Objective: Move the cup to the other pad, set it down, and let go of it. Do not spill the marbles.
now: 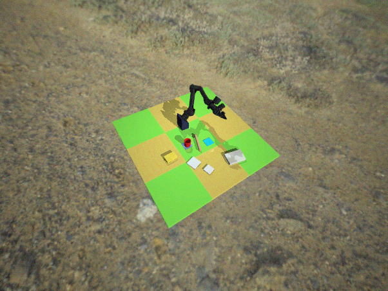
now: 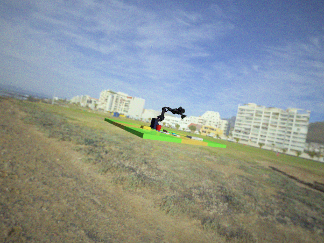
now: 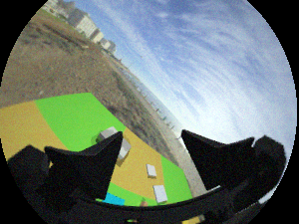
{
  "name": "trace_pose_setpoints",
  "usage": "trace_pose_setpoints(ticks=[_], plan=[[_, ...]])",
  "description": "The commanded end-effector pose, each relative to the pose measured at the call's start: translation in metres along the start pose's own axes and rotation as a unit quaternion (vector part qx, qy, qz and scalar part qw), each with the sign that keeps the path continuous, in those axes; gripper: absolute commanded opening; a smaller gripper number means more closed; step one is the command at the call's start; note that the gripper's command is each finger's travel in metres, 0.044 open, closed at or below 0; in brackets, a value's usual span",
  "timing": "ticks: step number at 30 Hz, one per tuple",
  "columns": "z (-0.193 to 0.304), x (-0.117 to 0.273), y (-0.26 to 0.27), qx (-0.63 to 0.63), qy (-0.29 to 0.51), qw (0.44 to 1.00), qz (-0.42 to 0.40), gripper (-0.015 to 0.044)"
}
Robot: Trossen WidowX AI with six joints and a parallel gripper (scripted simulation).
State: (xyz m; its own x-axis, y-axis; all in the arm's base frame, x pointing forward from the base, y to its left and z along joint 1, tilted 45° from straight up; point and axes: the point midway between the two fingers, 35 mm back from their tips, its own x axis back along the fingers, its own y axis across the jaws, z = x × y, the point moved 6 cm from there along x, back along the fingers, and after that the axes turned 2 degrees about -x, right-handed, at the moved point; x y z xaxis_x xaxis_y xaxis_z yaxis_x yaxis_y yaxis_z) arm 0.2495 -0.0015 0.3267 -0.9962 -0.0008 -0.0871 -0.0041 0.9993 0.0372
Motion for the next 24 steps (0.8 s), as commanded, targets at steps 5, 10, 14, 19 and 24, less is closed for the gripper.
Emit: trace_pose_setpoints(ticks=[5, 10, 14, 19, 24], plan=[[0.049, -0.027, -0.028, 0.114, 0.134, 0.984, 0.013, 0.0269], [0.113, -0.042, -0.062, 0.213, 0.3, 0.929, -0.035, 0.0148], [0.161, -0.04, -0.088, 0.251, 0.406, 0.872, -0.106, 0.0148], [0.209, -0.026, -0.113, 0.253, 0.489, 0.809, -0.207, 0.0148], [0.254, 0.001, -0.135, 0.204, 0.531, 0.761, -0.311, 0.0148]])
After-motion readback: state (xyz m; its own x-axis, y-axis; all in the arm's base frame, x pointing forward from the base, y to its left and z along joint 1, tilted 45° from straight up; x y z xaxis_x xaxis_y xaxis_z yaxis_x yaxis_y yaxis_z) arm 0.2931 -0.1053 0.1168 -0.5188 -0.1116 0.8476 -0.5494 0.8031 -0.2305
